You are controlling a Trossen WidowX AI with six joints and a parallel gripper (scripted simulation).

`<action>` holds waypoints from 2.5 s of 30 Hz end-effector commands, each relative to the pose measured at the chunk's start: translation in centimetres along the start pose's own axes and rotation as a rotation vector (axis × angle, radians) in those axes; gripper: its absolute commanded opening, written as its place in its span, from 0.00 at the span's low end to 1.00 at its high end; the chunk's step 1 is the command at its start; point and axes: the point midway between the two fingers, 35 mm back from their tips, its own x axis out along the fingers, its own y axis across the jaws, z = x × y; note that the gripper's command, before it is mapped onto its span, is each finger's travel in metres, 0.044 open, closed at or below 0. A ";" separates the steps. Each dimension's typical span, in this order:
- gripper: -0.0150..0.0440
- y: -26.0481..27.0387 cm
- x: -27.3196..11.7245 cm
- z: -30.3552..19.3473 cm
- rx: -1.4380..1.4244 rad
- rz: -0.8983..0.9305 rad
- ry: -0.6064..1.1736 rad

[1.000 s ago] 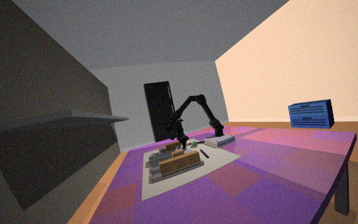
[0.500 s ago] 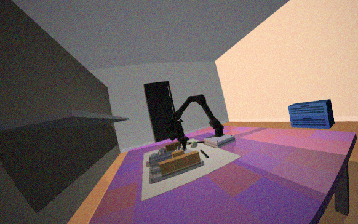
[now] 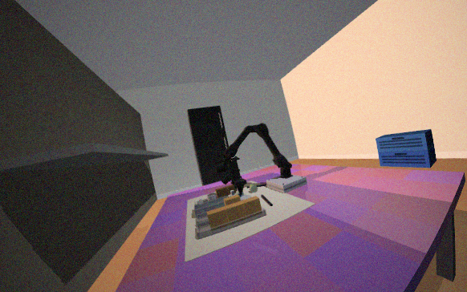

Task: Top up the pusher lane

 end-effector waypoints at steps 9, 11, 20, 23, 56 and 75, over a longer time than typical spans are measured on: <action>0.25 0.0 0.3 0.5 -0.004 -0.003 -0.025; 0.25 0.0 0.4 0.5 -0.004 -0.003 -0.025; 0.25 0.0 0.7 0.4 -0.004 -0.003 -0.025; 0.25 0.0 0.7 0.3 -0.004 -0.003 -0.025; 0.25 0.0 0.7 -0.2 -0.004 -0.003 -0.024; 0.25 0.0 0.8 -0.7 -0.004 -0.002 -0.024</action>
